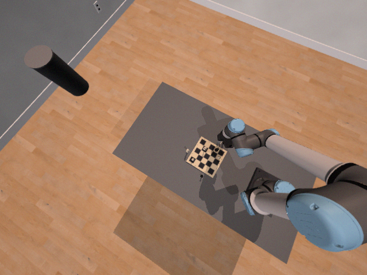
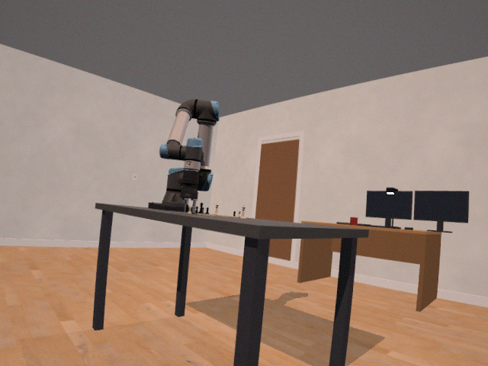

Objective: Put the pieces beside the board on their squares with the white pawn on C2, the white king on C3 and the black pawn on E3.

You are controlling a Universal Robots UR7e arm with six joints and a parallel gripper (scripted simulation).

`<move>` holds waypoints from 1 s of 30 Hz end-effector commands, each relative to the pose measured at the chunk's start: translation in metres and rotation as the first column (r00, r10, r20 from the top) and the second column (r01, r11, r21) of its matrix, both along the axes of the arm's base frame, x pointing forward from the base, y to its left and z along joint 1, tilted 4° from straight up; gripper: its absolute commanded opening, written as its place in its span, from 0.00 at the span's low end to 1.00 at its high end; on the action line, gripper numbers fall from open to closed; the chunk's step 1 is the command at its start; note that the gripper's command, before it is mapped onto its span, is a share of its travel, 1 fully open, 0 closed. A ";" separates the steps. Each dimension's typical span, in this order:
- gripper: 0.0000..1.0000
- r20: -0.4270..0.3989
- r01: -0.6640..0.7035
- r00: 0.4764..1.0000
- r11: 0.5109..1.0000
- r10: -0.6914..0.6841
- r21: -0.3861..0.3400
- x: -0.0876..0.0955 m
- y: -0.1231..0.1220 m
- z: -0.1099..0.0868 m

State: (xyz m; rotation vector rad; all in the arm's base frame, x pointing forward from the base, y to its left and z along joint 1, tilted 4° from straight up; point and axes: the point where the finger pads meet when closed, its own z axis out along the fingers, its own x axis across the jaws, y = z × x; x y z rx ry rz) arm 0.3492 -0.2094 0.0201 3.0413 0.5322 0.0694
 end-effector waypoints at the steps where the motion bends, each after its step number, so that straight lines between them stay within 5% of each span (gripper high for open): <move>1: 0.68 0.001 0.000 1.000 1.000 0.000 -0.001 0.000 0.000 0.000; 25: 0.68 0.001 0.000 1.000 1.000 0.000 -0.001 0.000 0.000 0.000; 26: 0.00 0.001 0.000 1.000 1.000 0.000 -0.001 0.000 0.000 0.000; 30: 0.00 0.001 0.000 1.000 1.000 0.000 -0.001 0.000 0.000 0.000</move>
